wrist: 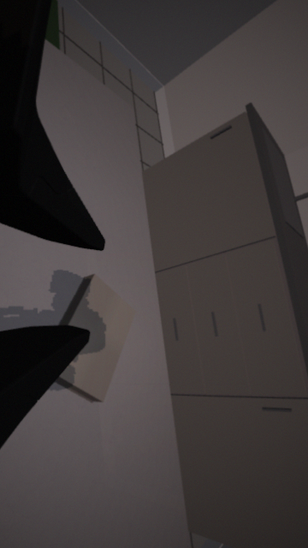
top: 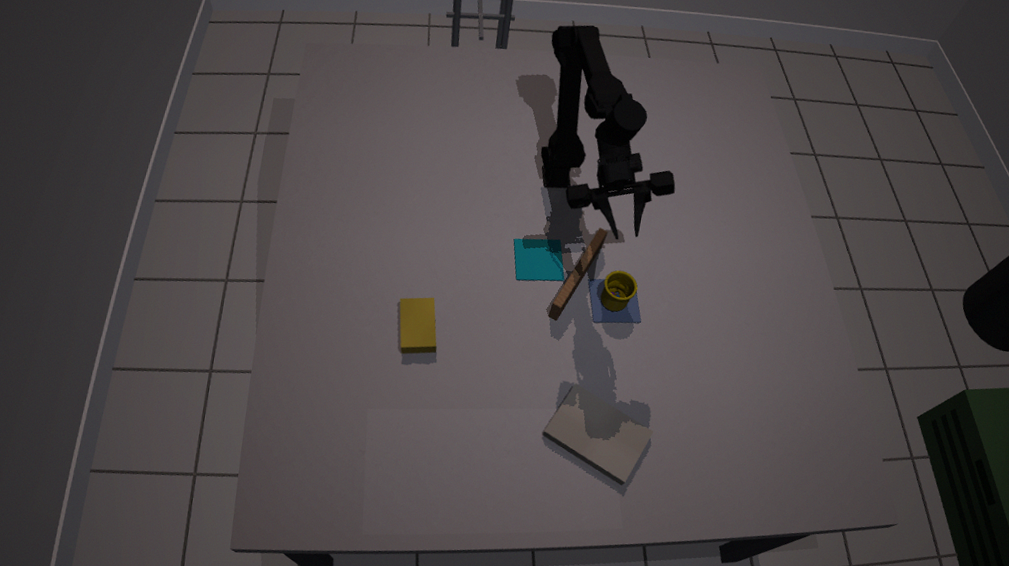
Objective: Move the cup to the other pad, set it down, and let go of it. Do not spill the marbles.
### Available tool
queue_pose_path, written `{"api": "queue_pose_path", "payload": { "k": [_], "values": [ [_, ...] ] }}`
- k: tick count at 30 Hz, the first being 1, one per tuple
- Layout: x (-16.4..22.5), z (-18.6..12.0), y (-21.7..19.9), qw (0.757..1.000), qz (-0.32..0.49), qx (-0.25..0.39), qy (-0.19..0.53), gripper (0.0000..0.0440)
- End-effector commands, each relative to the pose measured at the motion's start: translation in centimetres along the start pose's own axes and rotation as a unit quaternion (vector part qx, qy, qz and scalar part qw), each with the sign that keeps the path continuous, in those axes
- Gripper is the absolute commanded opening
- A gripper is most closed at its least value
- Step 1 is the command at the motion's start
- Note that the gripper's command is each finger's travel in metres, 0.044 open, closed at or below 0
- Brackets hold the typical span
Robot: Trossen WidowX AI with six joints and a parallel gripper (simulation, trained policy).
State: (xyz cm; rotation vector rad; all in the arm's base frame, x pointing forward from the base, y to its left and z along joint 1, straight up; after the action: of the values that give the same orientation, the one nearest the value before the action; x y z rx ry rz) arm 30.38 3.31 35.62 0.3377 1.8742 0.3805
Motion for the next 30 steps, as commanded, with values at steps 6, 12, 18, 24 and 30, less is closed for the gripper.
{"api": "queue_pose_path", "payload": {
  "k": [6,12,18,24,30],
  "values": [
    [0.1,1.1,0.9,0.997,0.054,0.013,0.055,0.0159],
    [0.3,1.6,1.5,0.991,0.092,0.027,0.089,0.0163],
    [0.6,2.1,2.1,0.983,0.128,0.044,0.123,0.0165],
    [1.0,2.7,2.6,0.972,0.164,0.065,0.157,0.0166],
    [1.6,3.2,3.1,0.958,0.196,0.090,0.189,0.0164]
  ]
}}
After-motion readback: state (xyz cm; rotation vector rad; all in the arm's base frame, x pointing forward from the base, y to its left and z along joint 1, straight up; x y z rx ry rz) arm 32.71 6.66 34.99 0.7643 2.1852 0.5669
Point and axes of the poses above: the point midway between the two fingers, 35 mm back from their tips, its own z axis out along the fingers, its own y axis across the jaws, x = y × z, the point moved 5 cm from there along -z, back along the fingers, and after that the axes turned 5 degrees about z, right-handed, at the moved point
